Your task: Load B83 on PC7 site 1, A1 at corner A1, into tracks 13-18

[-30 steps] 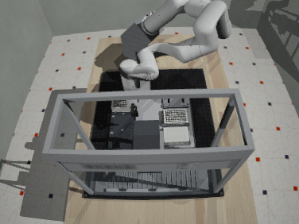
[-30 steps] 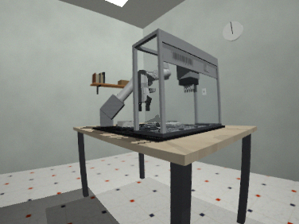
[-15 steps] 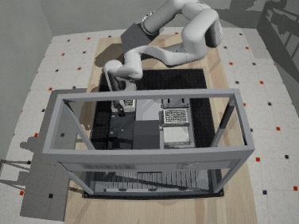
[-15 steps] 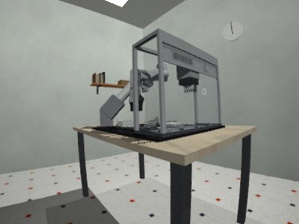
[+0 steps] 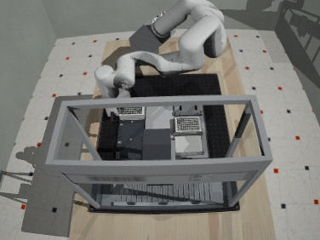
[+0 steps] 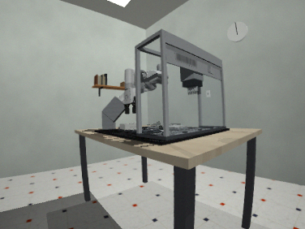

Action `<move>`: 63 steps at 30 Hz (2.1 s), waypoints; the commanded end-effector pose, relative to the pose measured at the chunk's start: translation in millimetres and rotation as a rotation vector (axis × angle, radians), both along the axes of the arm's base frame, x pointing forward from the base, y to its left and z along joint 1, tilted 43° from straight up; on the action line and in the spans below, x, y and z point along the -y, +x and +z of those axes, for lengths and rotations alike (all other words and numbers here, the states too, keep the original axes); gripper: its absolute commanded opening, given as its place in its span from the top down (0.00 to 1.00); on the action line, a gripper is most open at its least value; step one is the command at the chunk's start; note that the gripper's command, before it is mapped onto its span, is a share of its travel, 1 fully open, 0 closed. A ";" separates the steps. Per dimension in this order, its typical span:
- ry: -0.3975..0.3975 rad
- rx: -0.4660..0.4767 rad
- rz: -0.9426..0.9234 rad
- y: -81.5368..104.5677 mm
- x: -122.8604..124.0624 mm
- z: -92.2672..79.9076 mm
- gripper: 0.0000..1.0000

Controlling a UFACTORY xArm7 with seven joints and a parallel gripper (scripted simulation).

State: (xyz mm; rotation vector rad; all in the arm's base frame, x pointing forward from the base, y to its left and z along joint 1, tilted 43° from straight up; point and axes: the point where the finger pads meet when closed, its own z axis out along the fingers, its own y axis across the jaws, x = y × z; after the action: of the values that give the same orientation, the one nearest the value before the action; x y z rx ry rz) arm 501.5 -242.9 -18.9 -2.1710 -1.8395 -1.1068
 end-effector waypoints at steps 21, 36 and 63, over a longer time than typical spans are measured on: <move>-0.002 0.001 -0.001 0.8 48.8 -29.8 0.00; -0.002 0.001 -0.001 7.0 42.2 -39.6 0.00; -0.002 0.001 0.000 24.8 23.0 -67.7 0.00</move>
State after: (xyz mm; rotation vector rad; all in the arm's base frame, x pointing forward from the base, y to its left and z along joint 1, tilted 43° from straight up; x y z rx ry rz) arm 523.4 -266.3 -83.0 -2.1662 -1.8398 -1.1082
